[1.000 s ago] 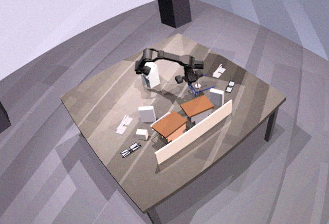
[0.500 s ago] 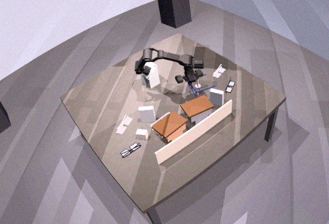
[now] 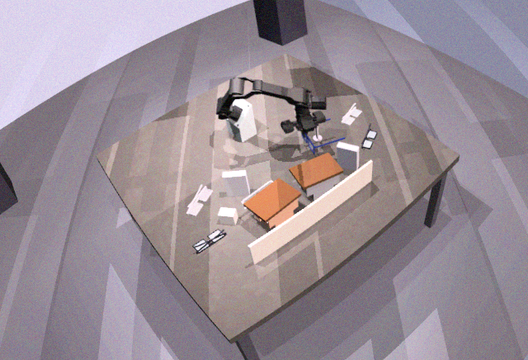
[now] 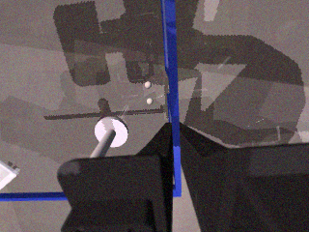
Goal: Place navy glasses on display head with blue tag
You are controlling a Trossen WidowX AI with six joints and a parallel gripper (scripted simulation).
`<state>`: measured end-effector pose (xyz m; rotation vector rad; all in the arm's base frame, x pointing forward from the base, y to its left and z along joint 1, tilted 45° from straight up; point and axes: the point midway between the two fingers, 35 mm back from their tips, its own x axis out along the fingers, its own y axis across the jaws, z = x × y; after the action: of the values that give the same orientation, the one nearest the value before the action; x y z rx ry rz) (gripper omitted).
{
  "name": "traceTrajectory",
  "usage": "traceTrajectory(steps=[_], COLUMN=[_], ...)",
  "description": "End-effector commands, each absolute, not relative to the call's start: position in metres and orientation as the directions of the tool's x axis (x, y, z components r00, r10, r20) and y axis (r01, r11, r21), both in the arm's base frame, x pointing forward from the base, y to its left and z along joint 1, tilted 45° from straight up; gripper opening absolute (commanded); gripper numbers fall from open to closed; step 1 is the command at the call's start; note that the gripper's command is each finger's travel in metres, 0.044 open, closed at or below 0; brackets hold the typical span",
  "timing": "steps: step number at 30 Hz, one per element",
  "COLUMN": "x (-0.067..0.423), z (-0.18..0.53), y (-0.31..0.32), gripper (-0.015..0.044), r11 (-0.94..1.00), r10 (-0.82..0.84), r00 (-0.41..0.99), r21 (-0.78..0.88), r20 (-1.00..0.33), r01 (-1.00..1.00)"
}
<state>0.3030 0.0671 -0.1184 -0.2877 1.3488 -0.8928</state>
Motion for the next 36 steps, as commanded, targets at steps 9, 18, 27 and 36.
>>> traceTrajectory(steps=[9,18,27,36], x=[0.299,0.298,0.303,0.301], z=[-0.098,-0.075,-0.041,-0.005], y=[0.092,0.11,0.082,0.047], gripper=[0.0,0.0,0.0,0.0], r11=[0.652,0.655,0.689,0.714], r10=[-0.693,-0.693,-0.688,-0.686], r00=[-0.041,-0.041,-0.04,-0.039], r21=[-0.65,-0.651,-0.669,-0.683], r20=[-0.72,-0.72,-0.725,-0.726], r01=[0.39,0.383,0.279,0.156])
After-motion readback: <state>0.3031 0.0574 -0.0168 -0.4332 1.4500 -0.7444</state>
